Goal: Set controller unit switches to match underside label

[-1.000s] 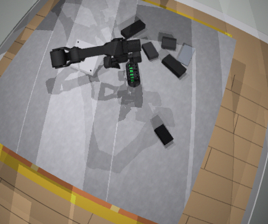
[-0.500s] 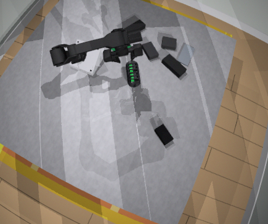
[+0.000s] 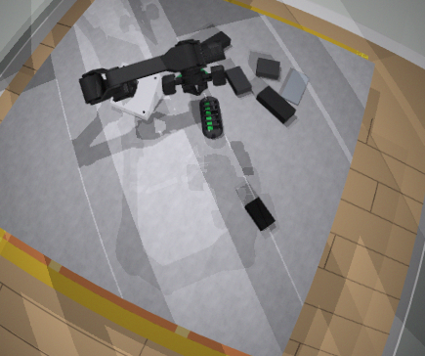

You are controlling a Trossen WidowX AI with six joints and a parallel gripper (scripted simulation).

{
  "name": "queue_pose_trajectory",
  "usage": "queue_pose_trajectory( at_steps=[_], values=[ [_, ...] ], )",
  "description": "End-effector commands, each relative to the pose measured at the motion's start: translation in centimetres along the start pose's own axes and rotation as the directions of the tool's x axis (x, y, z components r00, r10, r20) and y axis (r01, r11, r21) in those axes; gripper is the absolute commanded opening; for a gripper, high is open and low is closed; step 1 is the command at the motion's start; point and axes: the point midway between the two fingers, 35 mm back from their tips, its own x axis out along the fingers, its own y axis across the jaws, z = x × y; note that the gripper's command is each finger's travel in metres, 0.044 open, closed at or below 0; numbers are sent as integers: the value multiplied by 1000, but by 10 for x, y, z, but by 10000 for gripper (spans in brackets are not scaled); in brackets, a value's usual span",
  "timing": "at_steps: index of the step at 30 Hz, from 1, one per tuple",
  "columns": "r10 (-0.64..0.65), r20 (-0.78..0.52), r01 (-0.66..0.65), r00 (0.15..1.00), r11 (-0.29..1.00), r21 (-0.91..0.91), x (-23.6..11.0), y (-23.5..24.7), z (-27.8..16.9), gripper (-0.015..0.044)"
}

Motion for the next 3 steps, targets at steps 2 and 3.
queue_pose_trajectory(
  at_steps=[2, 3],
  values=[
    [2, 4, -3, 1000, 1000, 5, 0, 0, 1, 0],
    [2, 4, -3, 1000, 1000, 5, 0, 0, 1, 0]
  ],
)
